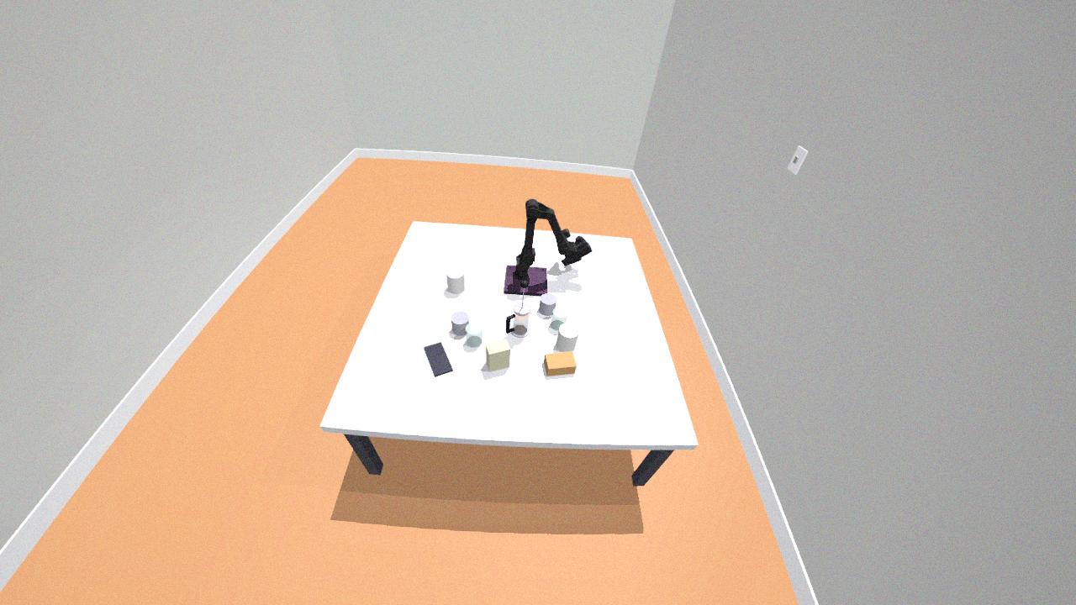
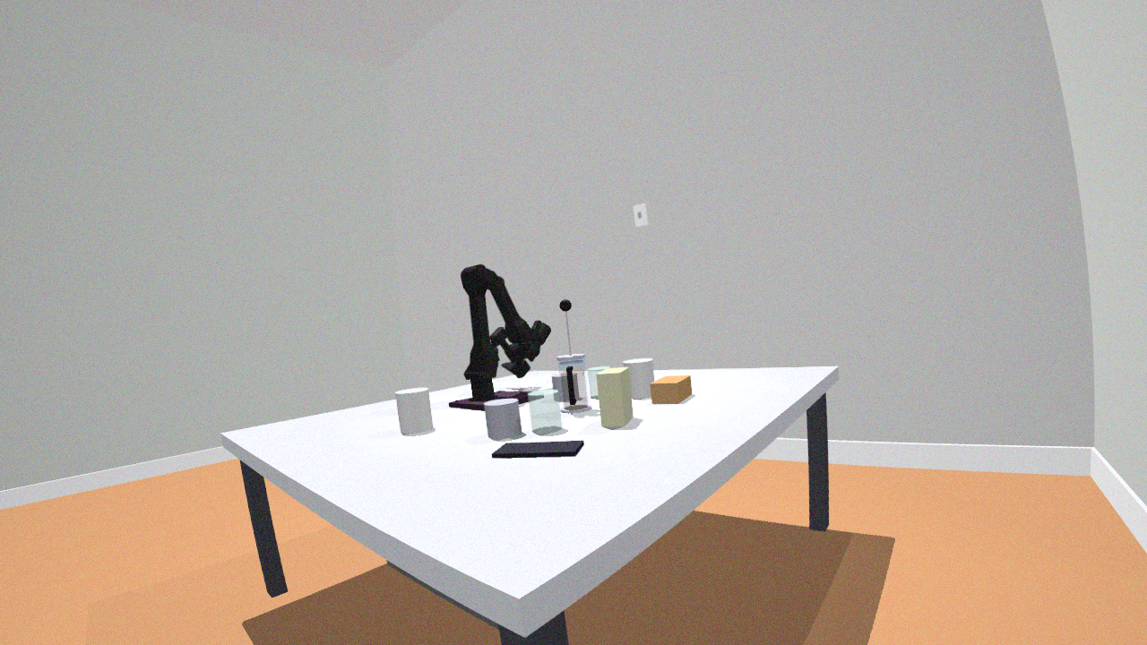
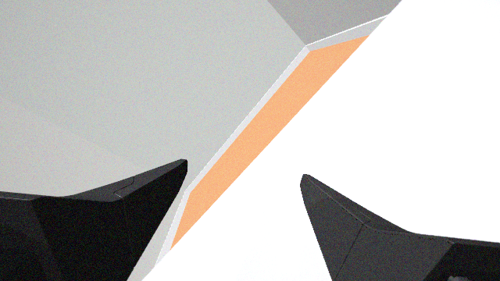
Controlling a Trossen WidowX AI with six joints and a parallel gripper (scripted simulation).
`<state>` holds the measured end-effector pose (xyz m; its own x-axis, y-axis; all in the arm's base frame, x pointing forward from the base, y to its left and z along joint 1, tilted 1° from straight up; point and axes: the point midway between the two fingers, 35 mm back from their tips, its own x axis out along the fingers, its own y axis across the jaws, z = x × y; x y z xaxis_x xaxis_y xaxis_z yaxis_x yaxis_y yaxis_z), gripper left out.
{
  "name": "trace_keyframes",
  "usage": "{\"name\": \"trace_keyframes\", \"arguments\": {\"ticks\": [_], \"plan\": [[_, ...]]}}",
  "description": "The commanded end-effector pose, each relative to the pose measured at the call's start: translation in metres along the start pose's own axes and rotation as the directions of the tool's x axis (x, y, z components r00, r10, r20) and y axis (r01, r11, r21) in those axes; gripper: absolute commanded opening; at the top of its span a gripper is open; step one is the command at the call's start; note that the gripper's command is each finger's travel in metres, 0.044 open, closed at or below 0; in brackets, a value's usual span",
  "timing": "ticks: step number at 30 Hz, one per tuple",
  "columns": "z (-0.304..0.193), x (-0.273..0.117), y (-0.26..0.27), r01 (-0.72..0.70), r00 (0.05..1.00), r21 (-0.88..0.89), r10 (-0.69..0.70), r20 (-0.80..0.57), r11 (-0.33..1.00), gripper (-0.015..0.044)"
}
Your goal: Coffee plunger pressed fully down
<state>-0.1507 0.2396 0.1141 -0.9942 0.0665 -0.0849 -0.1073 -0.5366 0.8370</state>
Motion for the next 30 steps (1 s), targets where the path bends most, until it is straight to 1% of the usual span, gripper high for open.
{"name": "trace_keyframes", "arguments": {"ticks": [1,2,6,8,11,14,18,23,27,30], "plan": [[0.001,-0.001,-0.001,0.008,1.0,-0.003,-0.008,0.005,1.0,0.0426],[0.005,-0.004,-0.003,0.025,1.0,-0.005,-0.025,0.017,1.0,0.044],[0.025,-0.022,-0.013,0.13,0.988,-0.035,-0.127,0.086,0.991,0.044],[0.039,-0.039,-0.02,0.213,0.968,-0.031,-0.206,0.14,0.977,0.044],[0.065,-0.076,-0.03,0.365,0.905,-0.012,-0.352,0.24,0.931,0.044],[0.086,-0.118,-0.036,0.504,0.808,0.046,-0.49,0.327,0.862,0.044],[0.103,-0.179,-0.034,0.65,0.645,0.138,-0.639,0.42,0.747,0.044],[0.114,-0.257,-0.018,0.786,0.383,0.27,-0.781,0.493,0.557,0.044],[0.107,-0.318,0.004,0.824,0.161,0.404,-0.849,0.504,0.396,0.044],[0.096,-0.362,0.027,0.821,-0.021,0.51,-0.88,0.475,0.255,0.044]]}}
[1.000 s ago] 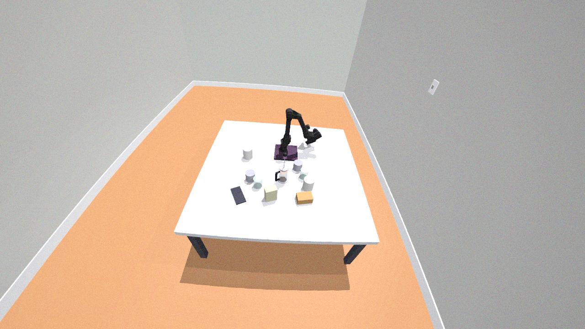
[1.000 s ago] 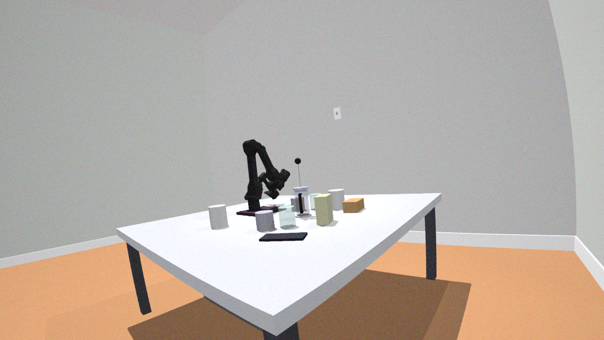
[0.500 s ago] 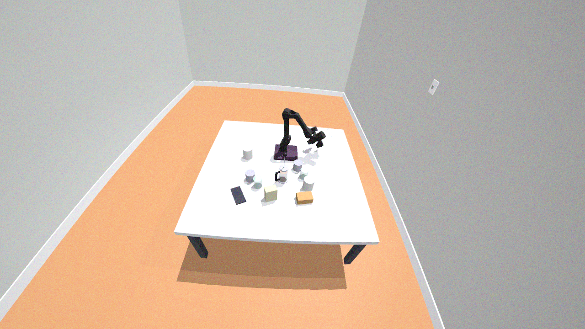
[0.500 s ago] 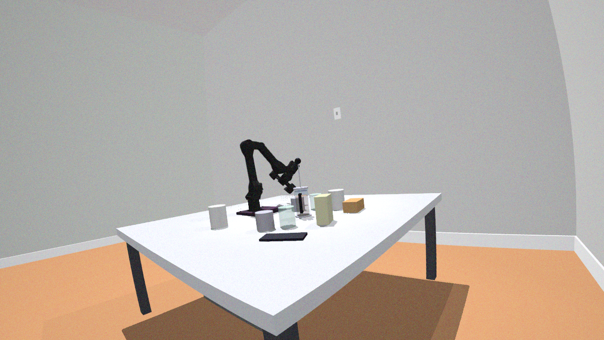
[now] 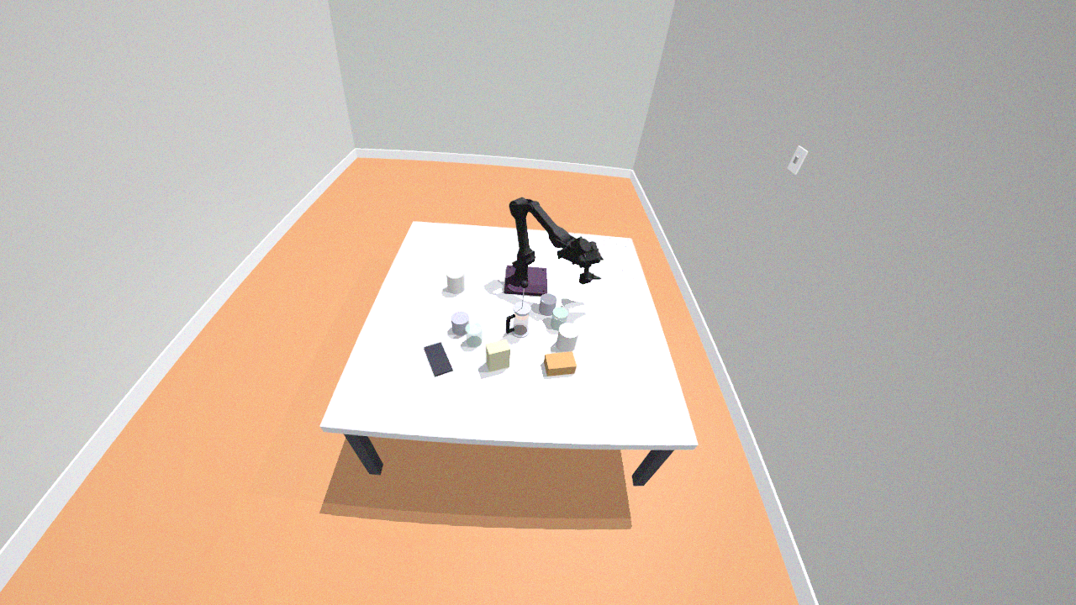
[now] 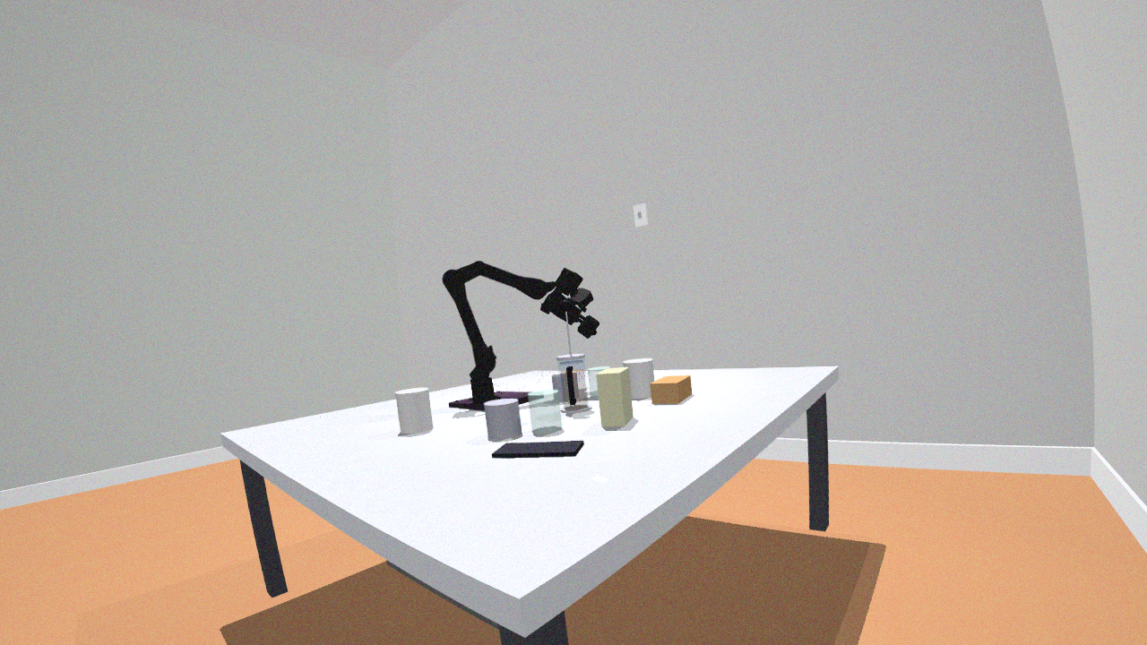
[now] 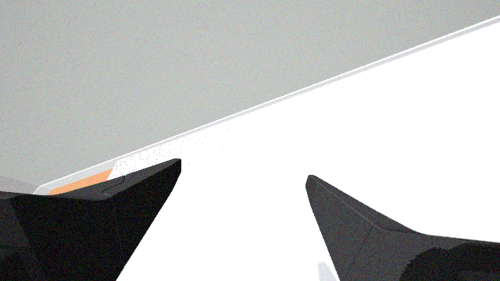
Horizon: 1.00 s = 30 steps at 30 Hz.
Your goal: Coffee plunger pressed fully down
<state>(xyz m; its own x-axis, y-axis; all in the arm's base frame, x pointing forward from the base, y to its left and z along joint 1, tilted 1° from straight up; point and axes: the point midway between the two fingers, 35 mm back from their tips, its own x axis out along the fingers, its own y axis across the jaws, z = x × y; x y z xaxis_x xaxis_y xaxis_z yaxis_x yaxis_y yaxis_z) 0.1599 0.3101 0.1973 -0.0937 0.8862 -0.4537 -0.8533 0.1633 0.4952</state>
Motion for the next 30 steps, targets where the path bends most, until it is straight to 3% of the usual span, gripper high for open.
{"name": "trace_keyframes", "arguments": {"ticks": [1,6,12,21,30], "plan": [[0.035,-0.052,-0.044,0.252,0.961,0.046,-0.256,0.105,0.967,0.044],[0.06,-0.123,-0.084,0.505,0.833,0.137,-0.523,0.181,0.852,0.044],[0.068,-0.221,-0.112,0.739,0.587,0.272,-0.787,0.19,0.616,0.044],[0.042,-0.357,-0.102,0.879,0.151,0.447,-0.986,0.074,0.168,0.044],[0.015,-0.348,-0.12,0.881,0.121,0.453,-0.991,0.063,0.136,0.044]]}}
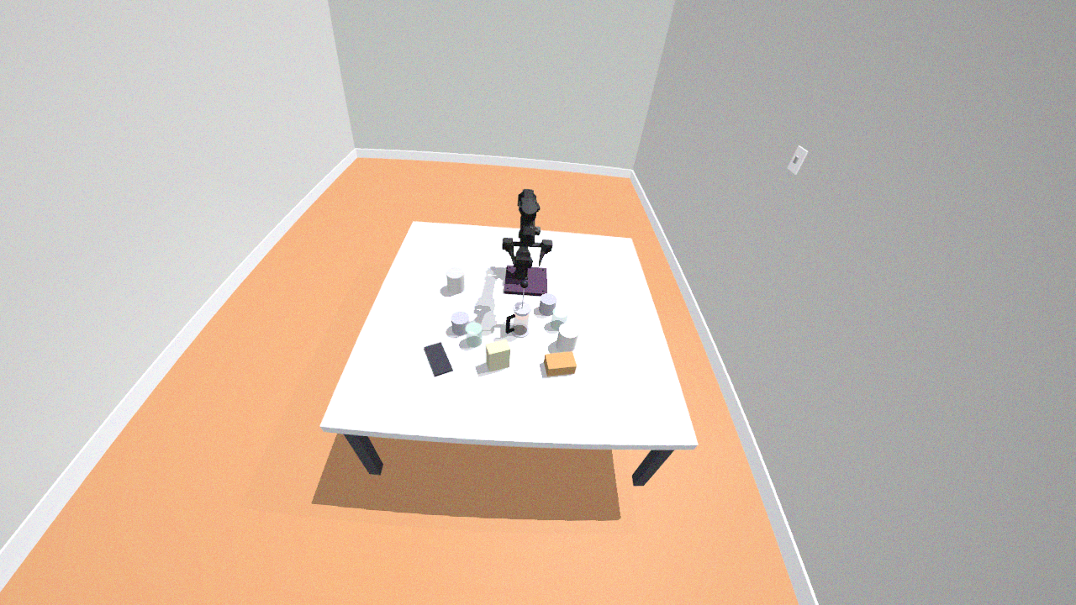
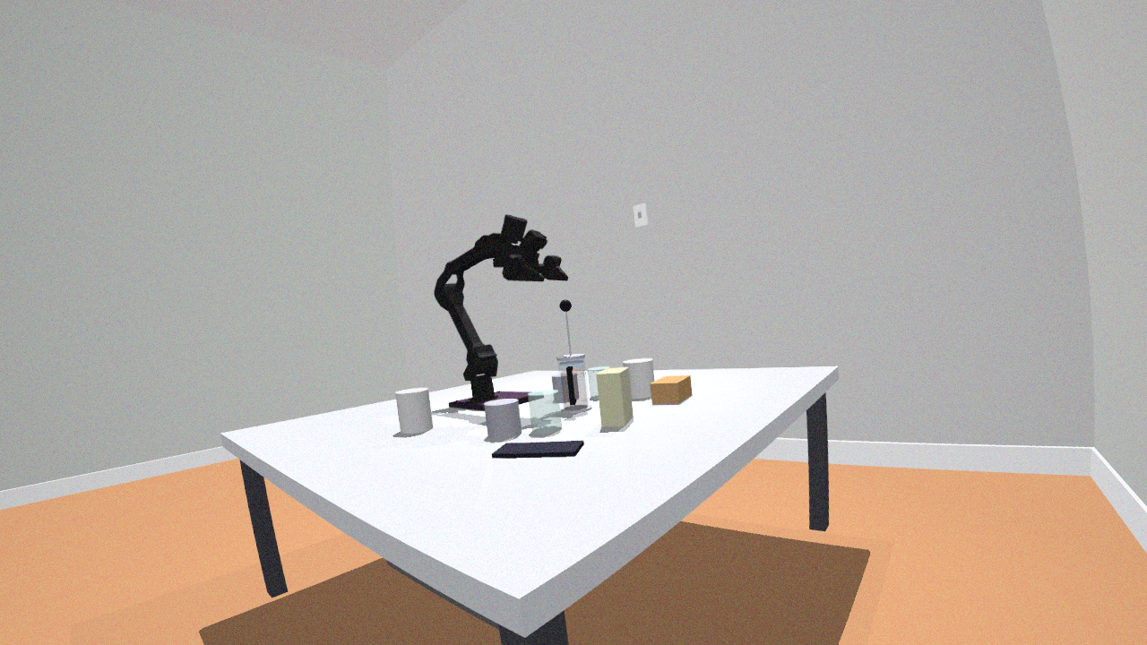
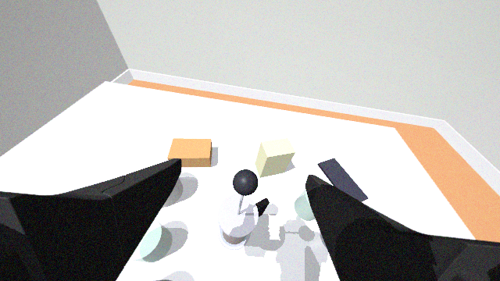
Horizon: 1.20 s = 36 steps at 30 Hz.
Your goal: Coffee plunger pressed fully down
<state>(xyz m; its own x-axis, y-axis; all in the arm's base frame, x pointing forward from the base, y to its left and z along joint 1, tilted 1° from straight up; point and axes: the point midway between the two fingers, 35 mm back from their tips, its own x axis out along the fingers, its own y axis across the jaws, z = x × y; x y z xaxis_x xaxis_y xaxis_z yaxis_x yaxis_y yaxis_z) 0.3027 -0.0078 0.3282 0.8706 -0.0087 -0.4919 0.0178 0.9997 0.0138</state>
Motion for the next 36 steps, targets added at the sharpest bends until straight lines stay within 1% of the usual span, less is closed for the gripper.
{"name": "trace_keyframes", "arguments": {"ticks": [1,4,11,36], "plan": [[-0.028,0.014,-0.004,0.018,1.0,-0.002,-0.018,-0.008,1.0,0.044],[-0.041,0.02,-0.004,0.019,1.0,-0.001,-0.019,-0.008,1.0,0.044],[-0.04,0.023,-0.004,0.019,1.0,-0.001,-0.019,-0.008,1.0,0.044],[-0.041,0.06,-0.005,0.019,1.0,-0.001,-0.019,-0.005,1.0,0.044]]}}
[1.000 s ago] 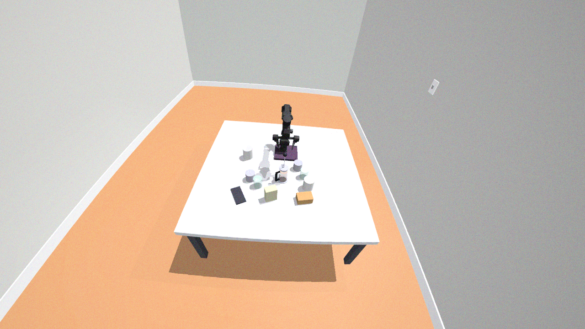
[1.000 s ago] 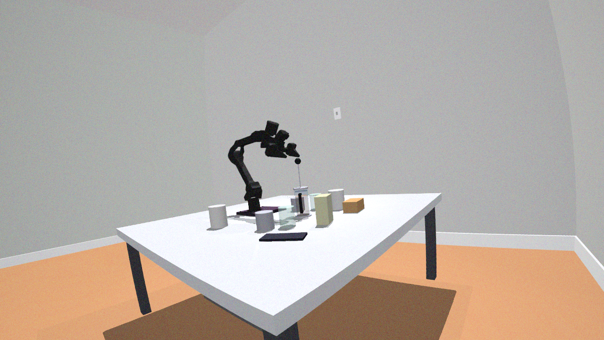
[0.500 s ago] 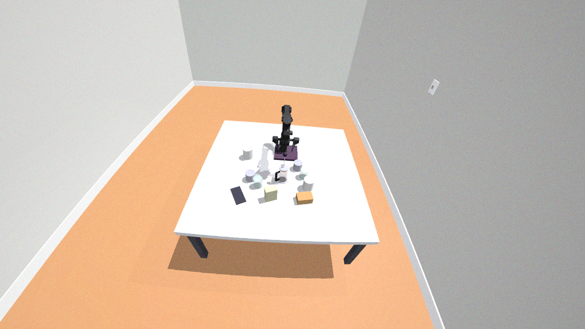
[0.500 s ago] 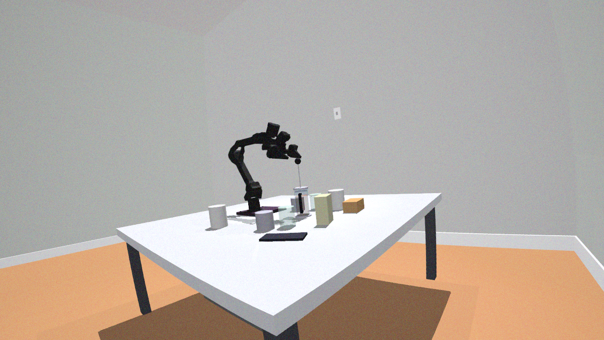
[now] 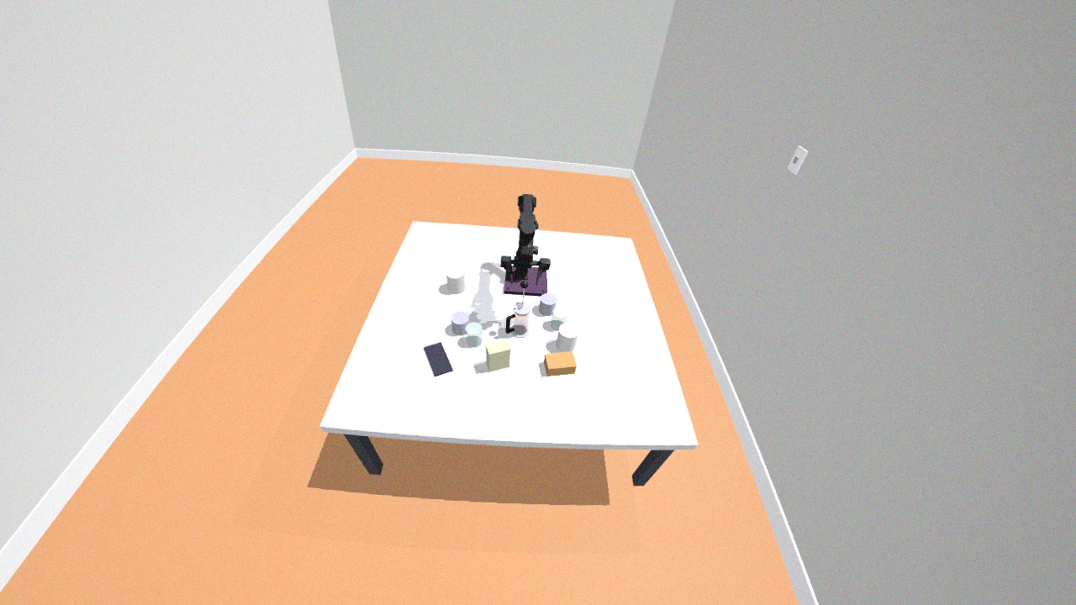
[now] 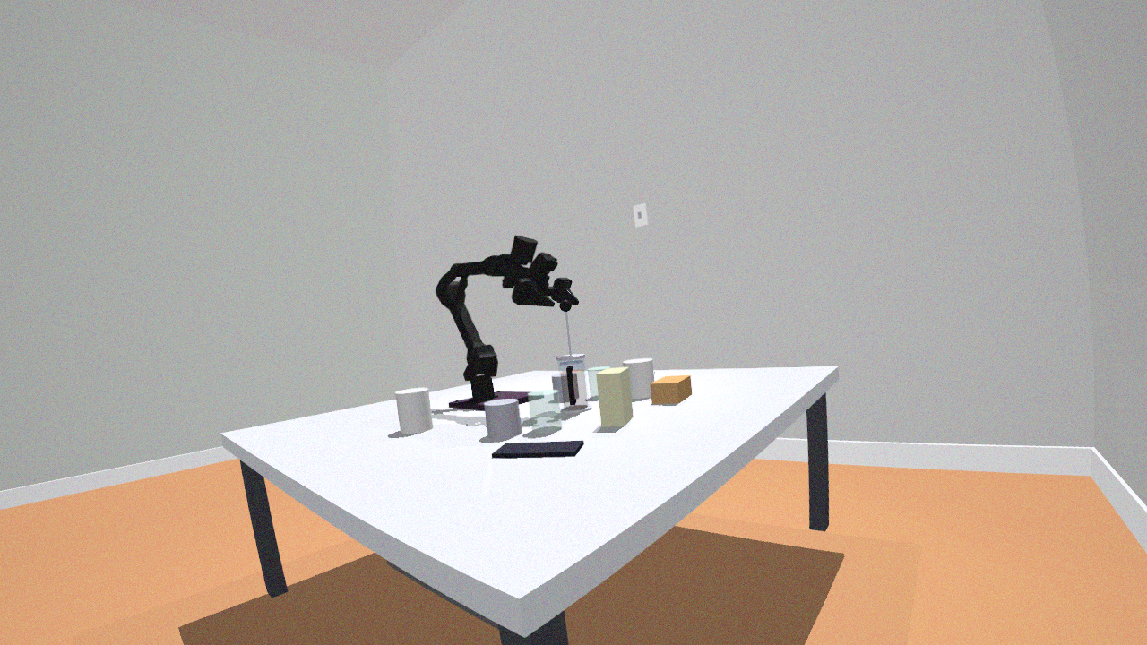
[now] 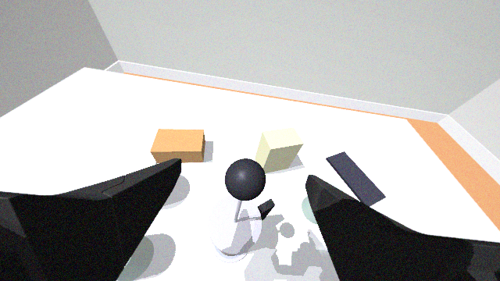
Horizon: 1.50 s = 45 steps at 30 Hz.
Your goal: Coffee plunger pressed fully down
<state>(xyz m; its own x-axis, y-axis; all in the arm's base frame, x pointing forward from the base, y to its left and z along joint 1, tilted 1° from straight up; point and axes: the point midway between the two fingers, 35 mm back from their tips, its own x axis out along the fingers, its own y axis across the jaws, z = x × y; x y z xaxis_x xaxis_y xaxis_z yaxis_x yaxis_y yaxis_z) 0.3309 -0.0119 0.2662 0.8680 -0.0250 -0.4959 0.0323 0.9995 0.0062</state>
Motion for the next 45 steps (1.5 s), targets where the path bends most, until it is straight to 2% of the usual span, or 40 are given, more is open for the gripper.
{"name": "trace_keyframes", "arguments": {"ticks": [1,12,13,45], "plan": [[0.0,0.005,0.0,0.003,1.0,-0.001,-0.003,-0.001,1.0,0.0414],[0.0,0.005,0.0,0.003,1.0,-0.001,-0.003,-0.001,1.0,0.0125],[0.0,0.005,0.0,0.003,1.0,-0.001,-0.003,-0.001,1.0,0.0117],[-0.026,0.026,-0.001,0.003,1.0,-0.001,-0.003,0.0,1.0,0.0117]]}}
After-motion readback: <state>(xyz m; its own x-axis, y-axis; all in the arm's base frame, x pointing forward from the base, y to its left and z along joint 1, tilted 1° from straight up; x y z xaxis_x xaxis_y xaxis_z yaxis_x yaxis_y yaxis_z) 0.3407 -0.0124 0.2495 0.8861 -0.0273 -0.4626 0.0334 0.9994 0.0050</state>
